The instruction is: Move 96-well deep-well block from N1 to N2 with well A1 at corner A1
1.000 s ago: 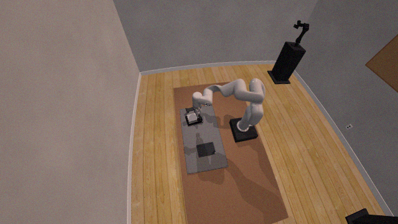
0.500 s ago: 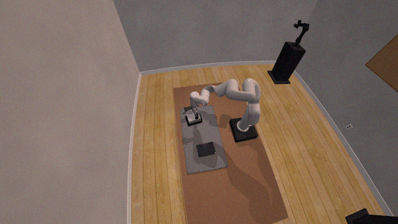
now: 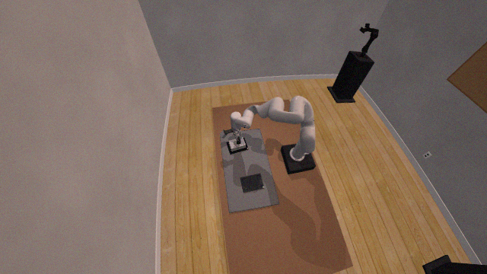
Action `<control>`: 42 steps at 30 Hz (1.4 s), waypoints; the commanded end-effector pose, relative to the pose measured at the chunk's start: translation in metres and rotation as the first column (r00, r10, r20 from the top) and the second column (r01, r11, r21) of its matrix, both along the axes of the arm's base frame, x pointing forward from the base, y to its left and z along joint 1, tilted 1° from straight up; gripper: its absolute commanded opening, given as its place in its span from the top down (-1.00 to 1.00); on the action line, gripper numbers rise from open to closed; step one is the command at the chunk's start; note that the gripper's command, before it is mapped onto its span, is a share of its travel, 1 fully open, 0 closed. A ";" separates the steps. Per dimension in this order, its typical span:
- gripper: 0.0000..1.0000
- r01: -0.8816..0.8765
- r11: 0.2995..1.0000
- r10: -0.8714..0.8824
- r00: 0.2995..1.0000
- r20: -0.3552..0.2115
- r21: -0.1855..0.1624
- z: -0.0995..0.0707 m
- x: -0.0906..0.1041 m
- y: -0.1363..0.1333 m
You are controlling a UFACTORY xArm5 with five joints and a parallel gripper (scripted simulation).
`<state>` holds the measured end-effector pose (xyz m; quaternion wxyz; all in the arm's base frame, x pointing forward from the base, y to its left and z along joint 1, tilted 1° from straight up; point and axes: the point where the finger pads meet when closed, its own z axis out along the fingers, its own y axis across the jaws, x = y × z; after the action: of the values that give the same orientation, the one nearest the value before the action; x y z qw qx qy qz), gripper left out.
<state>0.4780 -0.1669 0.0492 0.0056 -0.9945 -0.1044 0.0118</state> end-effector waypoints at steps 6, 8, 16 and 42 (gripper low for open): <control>-1.00 0.000 1.000 0.000 1.000 0.005 -0.002 0.001 0.002 -0.001; -1.00 0.000 1.000 0.000 1.000 0.005 -0.002 0.001 0.002 -0.001; -1.00 0.000 1.000 0.000 1.000 0.005 -0.002 -0.009 0.002 -0.001; -1.00 0.000 1.000 0.000 1.000 0.004 -0.002 -0.049 0.001 0.000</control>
<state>0.4775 -0.1666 0.0043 0.0054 -0.9944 -0.1045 0.0115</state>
